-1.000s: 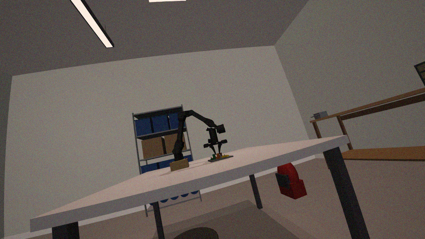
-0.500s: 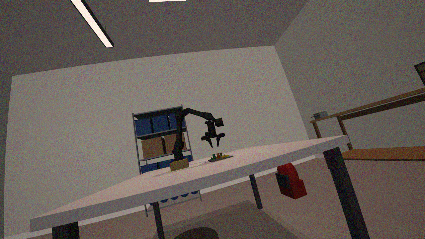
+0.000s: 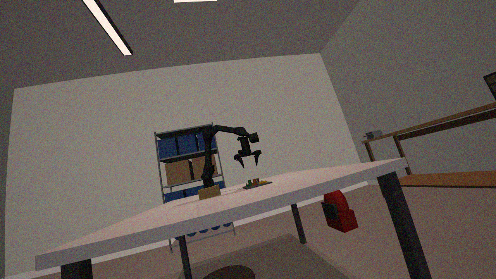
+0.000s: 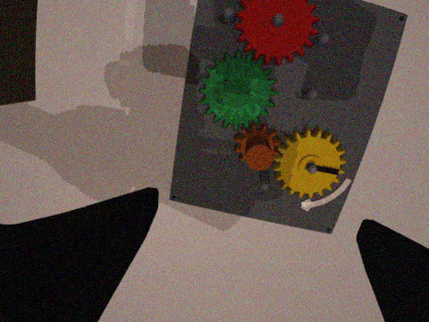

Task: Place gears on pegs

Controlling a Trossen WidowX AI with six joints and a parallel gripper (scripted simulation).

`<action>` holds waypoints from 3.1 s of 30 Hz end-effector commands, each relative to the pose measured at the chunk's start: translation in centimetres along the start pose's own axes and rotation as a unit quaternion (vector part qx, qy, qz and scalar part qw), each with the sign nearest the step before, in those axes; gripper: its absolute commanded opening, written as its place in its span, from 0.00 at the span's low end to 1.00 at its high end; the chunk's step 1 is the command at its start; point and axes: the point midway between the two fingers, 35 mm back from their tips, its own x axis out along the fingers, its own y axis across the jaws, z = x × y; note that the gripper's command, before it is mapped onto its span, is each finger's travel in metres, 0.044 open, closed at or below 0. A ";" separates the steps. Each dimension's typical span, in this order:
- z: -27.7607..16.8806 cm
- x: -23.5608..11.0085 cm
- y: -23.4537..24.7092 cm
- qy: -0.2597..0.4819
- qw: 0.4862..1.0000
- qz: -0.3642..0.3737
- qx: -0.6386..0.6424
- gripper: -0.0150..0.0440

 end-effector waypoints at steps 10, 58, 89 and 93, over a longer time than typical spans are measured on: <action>0.0 0.0 0.0 0.000 1.000 0.000 0.001 1.00; 31.6 -4.3 6.3 -0.016 1.000 0.002 -0.002 1.00; 33.1 -4.5 7.7 -0.015 1.000 0.004 0.001 1.00; 33.1 -4.5 7.7 -0.015 1.000 0.004 0.001 1.00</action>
